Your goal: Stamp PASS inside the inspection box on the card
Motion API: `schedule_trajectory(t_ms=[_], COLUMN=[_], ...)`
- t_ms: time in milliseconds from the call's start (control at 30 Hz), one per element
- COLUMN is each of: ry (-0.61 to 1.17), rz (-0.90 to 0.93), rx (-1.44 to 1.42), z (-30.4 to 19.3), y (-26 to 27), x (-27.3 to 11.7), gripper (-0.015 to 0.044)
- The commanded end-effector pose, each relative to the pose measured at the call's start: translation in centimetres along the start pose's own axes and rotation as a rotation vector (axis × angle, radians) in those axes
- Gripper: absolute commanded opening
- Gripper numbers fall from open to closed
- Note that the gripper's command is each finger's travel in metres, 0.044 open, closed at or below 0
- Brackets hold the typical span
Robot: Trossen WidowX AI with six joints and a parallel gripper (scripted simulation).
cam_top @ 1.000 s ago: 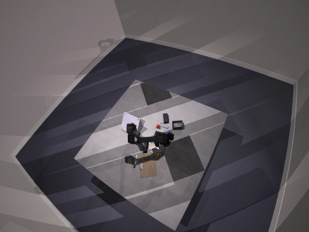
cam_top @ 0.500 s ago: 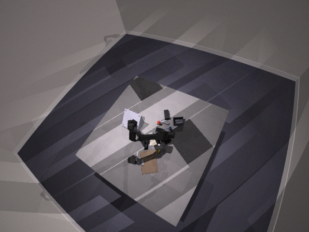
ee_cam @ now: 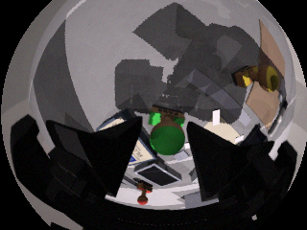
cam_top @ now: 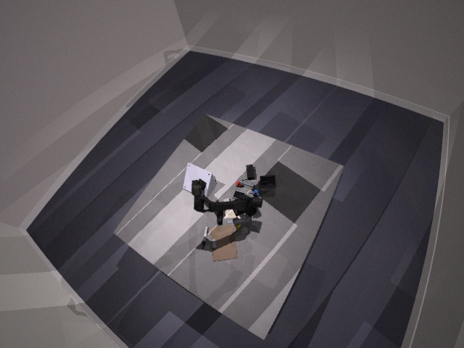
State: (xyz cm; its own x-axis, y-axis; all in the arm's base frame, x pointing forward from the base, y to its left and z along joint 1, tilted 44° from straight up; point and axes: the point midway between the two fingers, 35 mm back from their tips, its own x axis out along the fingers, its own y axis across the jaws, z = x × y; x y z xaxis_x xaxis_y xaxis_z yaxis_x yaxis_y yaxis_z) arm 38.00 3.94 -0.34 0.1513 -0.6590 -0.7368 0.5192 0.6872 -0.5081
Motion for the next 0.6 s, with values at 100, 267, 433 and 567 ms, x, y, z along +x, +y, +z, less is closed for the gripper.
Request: schedule_trajectory(t_ms=[100,267,433,567], ry=[0.004,0.002,0.002,0.002], rz=[0.003,-0.001,-0.001,-0.001], rx=[-0.002,-0.005,-0.005,-0.005], z=[0.3,0.0,0.0,0.0], y=[0.6,0.2,0.2,0.2], x=[-5.7,-11.6,-11.6,-11.6], gripper=[0.0266,0.0266,0.0266,0.0266])
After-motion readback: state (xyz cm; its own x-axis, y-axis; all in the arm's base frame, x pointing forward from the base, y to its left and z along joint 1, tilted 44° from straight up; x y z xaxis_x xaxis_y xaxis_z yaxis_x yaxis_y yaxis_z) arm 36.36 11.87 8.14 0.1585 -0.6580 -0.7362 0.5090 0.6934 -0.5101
